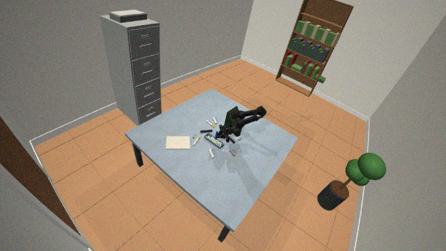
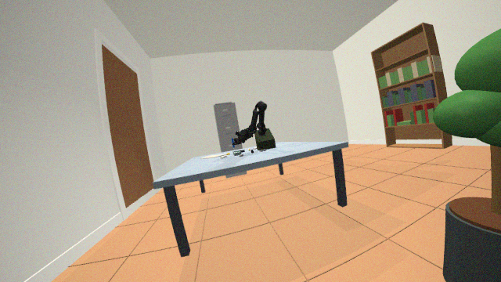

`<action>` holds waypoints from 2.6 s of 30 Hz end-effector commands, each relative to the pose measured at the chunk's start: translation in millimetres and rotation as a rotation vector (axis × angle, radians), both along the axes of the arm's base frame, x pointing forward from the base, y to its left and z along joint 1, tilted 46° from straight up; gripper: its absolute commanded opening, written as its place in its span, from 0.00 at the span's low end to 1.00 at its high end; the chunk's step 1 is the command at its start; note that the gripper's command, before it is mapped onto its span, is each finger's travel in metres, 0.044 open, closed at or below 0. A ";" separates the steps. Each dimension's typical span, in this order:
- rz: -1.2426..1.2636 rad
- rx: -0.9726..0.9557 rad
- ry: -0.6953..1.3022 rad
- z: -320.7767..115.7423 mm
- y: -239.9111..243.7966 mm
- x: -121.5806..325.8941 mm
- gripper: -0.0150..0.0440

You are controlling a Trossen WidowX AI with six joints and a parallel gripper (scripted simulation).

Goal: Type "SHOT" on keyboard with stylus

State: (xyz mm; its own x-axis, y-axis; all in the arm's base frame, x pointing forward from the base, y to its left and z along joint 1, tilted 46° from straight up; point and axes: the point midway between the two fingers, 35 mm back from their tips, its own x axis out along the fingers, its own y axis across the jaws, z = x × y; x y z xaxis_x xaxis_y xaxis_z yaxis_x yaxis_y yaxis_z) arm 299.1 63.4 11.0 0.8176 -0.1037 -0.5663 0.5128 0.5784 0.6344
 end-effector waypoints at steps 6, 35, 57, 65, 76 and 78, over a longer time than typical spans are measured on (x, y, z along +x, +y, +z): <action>0.001 -0.001 0.001 6.9 4.0 -0.6 0.25; 0.004 -0.002 0.002 1.4 25.5 -1.3 0.39; 0.004 -0.002 0.003 -5.0 32.9 0.0 0.39; 0.004 -0.002 0.003 -6.5 34.5 0.0 0.39; 0.004 -0.002 0.003 -9.9 37.9 0.1 0.39; 0.004 -0.002 0.003 -10.4 38.5 0.1 0.39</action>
